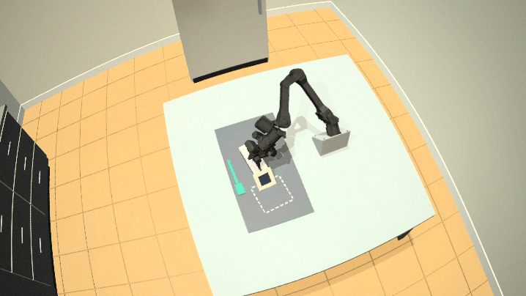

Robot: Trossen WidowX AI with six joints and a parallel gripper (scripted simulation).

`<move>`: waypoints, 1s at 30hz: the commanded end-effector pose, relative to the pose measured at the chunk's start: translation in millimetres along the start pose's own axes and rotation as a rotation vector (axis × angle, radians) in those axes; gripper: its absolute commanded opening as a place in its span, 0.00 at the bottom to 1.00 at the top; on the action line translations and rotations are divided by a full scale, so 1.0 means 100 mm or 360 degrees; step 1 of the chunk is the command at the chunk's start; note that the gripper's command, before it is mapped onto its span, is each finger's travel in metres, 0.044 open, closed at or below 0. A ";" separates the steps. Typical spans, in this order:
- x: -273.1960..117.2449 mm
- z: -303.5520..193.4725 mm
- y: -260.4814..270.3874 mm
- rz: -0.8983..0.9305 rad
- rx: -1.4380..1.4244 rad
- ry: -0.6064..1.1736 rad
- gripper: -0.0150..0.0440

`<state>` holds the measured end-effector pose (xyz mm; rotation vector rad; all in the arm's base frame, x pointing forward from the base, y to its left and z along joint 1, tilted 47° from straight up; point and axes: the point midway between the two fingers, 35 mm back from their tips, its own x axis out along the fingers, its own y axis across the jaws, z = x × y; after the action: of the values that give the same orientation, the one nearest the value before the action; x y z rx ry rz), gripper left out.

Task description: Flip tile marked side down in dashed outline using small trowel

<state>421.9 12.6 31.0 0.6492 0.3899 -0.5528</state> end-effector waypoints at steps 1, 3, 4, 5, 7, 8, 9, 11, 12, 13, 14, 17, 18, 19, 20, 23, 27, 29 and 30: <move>-0.04 -0.09 0.11 0.0032 0.0006 0.0003 0.25; -0.05 -0.13 0.11 0.0032 0.0006 0.0003 0.25; -0.05 -0.15 0.12 0.0032 0.0006 0.0003 0.25; -0.06 -0.17 0.12 0.0032 0.0006 0.0003 0.25; -0.06 -0.20 0.12 0.0032 0.0006 0.0003 0.25; -0.06 -0.22 0.13 0.0032 0.0006 0.0004 0.25; -0.06 -0.24 0.13 0.0032 0.0007 0.0004 0.25; -0.06 -0.28 0.13 0.0032 0.0007 0.0004 0.25; -0.06 -0.30 0.13 0.0032 0.0007 0.0004 0.25; -0.06 -0.32 0.13 0.0032 0.0007 0.0004 0.25; -0.06 -0.34 0.13 0.0032 0.0007 0.0004 0.25; -0.05 -0.39 0.12 0.0032 0.0007 0.0004 0.25; -0.05 -0.41 0.12 0.0032 0.0007 0.0004 0.25; -0.05 -0.43 0.11 0.0032 0.0008 0.0004 0.25; -0.05 -0.45 0.11 0.0032 0.0008 0.0004 0.25; -0.04 -0.49 0.10 0.0032 0.0008 0.0005 0.25; -0.03 -0.50 0.10 0.0032 0.0008 0.0005 0.25; -0.03 -0.50 0.10 0.0032 0.0008 0.0005 0.25; -0.03 -0.50 0.10 0.0032 0.0008 0.0005 0.25</move>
<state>414.6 48.0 -2.3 0.6499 0.3957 -0.5463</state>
